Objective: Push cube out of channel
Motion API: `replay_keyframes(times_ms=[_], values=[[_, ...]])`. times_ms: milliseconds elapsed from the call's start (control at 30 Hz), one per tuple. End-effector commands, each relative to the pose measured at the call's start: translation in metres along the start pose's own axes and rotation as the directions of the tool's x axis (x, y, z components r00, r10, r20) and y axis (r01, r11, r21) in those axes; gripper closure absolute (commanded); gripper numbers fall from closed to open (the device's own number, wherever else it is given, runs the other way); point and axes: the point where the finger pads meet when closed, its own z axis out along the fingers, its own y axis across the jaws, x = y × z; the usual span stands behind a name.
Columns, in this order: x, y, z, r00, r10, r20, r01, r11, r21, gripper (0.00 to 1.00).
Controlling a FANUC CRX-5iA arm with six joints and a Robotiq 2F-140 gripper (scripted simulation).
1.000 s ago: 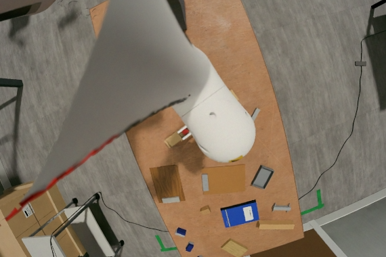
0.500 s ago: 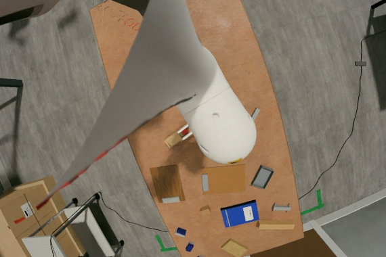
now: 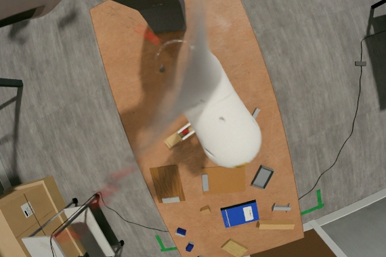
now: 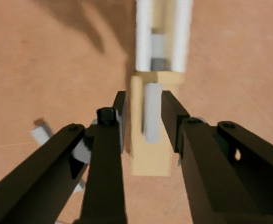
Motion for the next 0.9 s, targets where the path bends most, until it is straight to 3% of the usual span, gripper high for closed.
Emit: replay_keyframes(times_ms=[0,67,167,233,300,333,400,867], values=[[0.002,-0.052,0.002,0.996,-0.078,-0.037,0.079,0.997,0.021,0.70],[-0.011,-0.092,0.002,0.987,-0.153,-0.057,0.154,0.988,0.027,0.70],[-0.055,-0.126,0.001,0.962,-0.269,-0.044,0.269,0.963,0.011,0.70],[-0.088,-0.135,0.000,0.943,-0.332,-0.013,0.332,0.943,-0.002,0.70],[-0.088,-0.135,0.000,0.943,-0.332,-0.013,0.332,0.943,-0.002,0.70],[-0.112,-0.142,0.001,0.935,-0.355,0.002,0.355,0.935,-0.006,0.70],[-0.131,-0.143,0.000,0.925,-0.380,0.021,0.381,0.925,-0.010,0.70],[-0.134,-0.143,0.000,0.923,-0.385,0.024,0.385,0.923,-0.011,0.70]])
